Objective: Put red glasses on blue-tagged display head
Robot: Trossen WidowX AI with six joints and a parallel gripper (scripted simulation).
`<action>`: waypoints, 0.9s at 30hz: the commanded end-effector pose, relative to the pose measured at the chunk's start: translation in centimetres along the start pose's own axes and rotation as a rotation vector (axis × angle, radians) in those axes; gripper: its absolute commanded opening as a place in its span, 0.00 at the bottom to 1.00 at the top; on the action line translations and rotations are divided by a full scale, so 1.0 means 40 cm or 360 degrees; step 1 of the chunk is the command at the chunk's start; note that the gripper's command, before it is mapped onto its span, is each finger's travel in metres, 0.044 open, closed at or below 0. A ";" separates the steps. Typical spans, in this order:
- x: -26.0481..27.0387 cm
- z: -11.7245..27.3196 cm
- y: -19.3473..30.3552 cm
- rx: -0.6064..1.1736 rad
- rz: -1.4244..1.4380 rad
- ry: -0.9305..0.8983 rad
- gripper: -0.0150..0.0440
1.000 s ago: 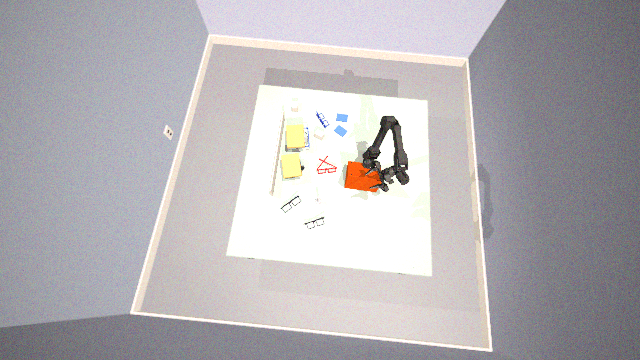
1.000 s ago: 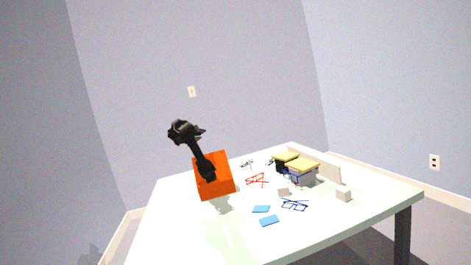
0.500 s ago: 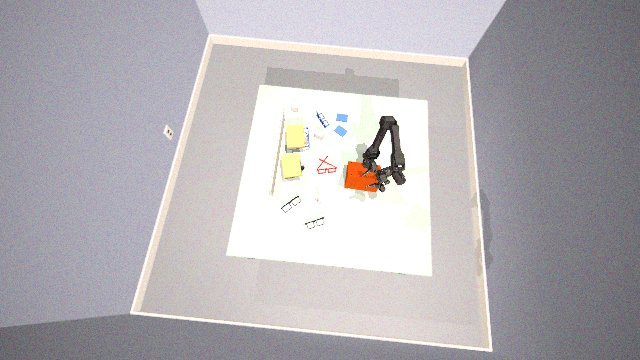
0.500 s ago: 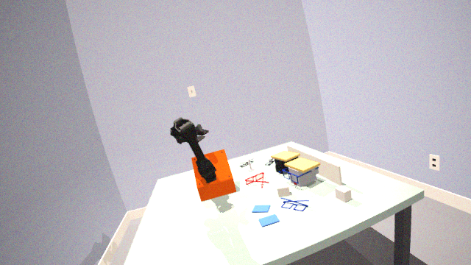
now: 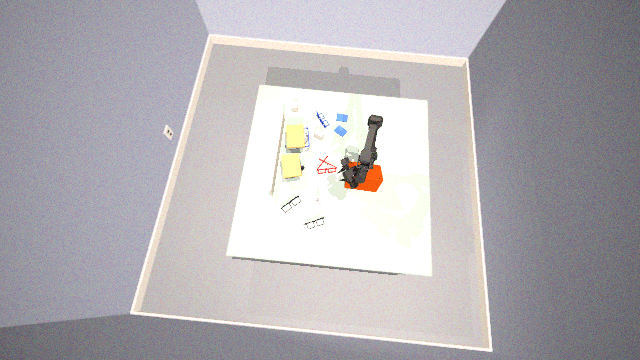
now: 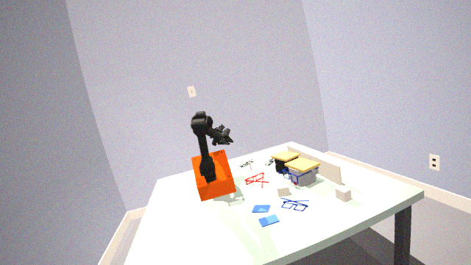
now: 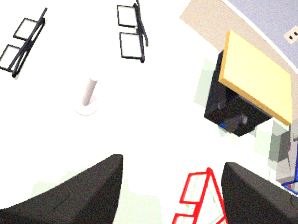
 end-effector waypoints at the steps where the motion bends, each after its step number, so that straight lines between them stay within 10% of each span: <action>1: -0.059 -0.119 0.020 0.0322 -0.0109 -0.0026 0.59; 16: -0.291 -0.429 0.216 0.1258 -0.0629 -0.0163 0.59; 27: -0.311 -0.436 0.237 0.1295 -0.0656 -0.0173 0.46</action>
Point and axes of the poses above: the point midway between the two fingers, 35 mm back from their tips, its own z axis back along the fingers, its own x axis across the jaws, y = z × x, the point moved 6 cm from there along z, back along the fingers, and after that the axes turned 7 degrees about -z, right-handed, at the moved point
